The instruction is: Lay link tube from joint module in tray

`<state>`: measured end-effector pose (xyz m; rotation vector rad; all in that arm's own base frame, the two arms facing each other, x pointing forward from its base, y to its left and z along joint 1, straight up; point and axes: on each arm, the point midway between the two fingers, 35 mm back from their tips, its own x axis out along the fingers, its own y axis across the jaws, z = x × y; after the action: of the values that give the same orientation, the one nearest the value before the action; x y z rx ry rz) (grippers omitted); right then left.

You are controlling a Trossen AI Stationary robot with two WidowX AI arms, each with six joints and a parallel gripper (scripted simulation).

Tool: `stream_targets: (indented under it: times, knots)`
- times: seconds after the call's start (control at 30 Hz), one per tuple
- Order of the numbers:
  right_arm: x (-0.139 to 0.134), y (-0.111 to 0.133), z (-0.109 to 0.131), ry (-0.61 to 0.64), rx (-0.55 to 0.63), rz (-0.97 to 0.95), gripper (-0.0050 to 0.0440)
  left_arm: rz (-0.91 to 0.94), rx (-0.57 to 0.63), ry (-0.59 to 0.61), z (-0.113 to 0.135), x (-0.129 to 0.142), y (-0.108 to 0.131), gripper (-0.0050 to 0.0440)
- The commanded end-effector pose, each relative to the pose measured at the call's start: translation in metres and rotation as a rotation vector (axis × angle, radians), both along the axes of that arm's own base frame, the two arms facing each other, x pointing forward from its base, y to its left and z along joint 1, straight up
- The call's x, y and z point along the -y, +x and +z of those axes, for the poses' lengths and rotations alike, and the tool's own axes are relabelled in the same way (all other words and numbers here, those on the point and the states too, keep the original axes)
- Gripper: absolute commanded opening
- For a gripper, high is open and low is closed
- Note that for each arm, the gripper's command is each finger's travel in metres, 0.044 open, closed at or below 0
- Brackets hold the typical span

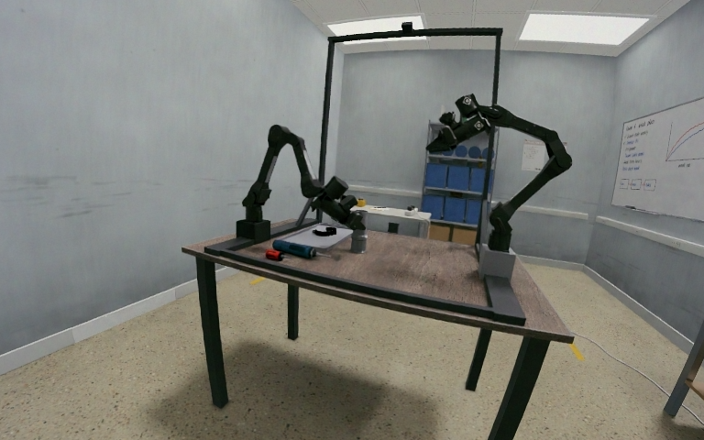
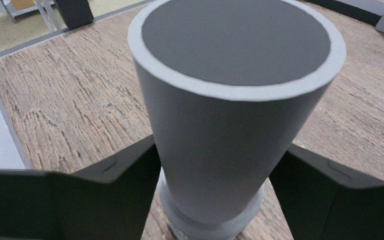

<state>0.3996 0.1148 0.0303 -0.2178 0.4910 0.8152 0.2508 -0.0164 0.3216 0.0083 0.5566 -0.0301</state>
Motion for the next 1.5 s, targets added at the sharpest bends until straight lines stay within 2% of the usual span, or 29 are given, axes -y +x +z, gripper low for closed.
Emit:
stream_targets:
  times: [0.0,0.43,0.73,1.27,1.47]
  knots:
    - [0.001,0.009,0.019,0.002,0.043,-0.010,0.0213,0.001,0.011,-0.001,0.005,0.000,-0.001,0.0440]
    - [-0.002,0.014,0.044,0.004,0.045,-0.005,0.0213,0.001,0.011,-0.001,0.005,0.000,-0.001,0.0440]
    - [0.002,0.002,0.040,0.003,0.028,-0.004,0.0213,0.001,0.011,-0.001,0.005,0.000,-0.001,0.0440]
    - [0.001,0.004,0.044,0.003,0.037,-0.002,0.0213,0.001,0.011,-0.001,0.005,0.000,-0.001,0.0440]
    - [0.000,0.006,0.081,0.004,0.048,-0.002,0.0213,0.001,0.011,-0.001,0.005,0.000,-0.001,0.0440]
